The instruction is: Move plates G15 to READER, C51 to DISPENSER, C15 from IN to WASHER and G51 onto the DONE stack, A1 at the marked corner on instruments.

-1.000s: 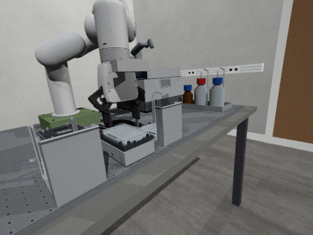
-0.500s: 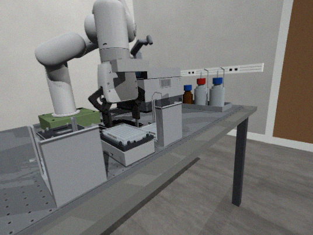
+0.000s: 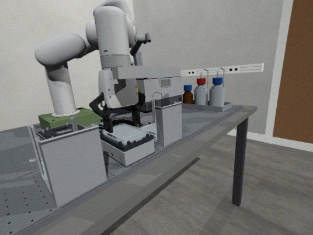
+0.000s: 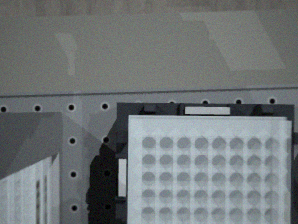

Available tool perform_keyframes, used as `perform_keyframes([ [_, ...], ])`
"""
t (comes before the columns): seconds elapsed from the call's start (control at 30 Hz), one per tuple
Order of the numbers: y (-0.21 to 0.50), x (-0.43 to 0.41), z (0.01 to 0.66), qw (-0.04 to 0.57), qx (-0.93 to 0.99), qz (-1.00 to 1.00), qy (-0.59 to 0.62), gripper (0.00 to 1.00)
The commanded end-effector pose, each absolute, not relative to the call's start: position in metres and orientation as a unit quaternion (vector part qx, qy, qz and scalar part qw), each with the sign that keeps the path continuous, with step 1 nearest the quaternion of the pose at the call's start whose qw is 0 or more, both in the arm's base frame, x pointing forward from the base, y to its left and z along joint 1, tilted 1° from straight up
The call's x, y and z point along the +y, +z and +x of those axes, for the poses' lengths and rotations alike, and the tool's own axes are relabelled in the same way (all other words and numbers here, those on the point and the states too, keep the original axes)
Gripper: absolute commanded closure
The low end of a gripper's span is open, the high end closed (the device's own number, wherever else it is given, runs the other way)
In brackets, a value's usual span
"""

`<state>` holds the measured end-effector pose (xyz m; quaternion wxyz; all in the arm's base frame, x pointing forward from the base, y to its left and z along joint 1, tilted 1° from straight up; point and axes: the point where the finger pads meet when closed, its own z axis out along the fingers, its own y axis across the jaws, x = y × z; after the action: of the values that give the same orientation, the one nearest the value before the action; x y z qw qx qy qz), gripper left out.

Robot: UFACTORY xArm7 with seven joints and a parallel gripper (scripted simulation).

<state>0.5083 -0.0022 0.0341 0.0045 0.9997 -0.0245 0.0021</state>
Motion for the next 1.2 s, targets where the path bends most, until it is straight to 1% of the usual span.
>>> perform_keyframes([
  [0.0, 0.0327, -0.0026, 0.5096, 0.005, -0.025, 1.0, 0.004, 0.0],
  [1.17, 0.0267, -0.0027, 0.5096, 0.005, -0.025, 1.0, 0.004, 0.0],
])
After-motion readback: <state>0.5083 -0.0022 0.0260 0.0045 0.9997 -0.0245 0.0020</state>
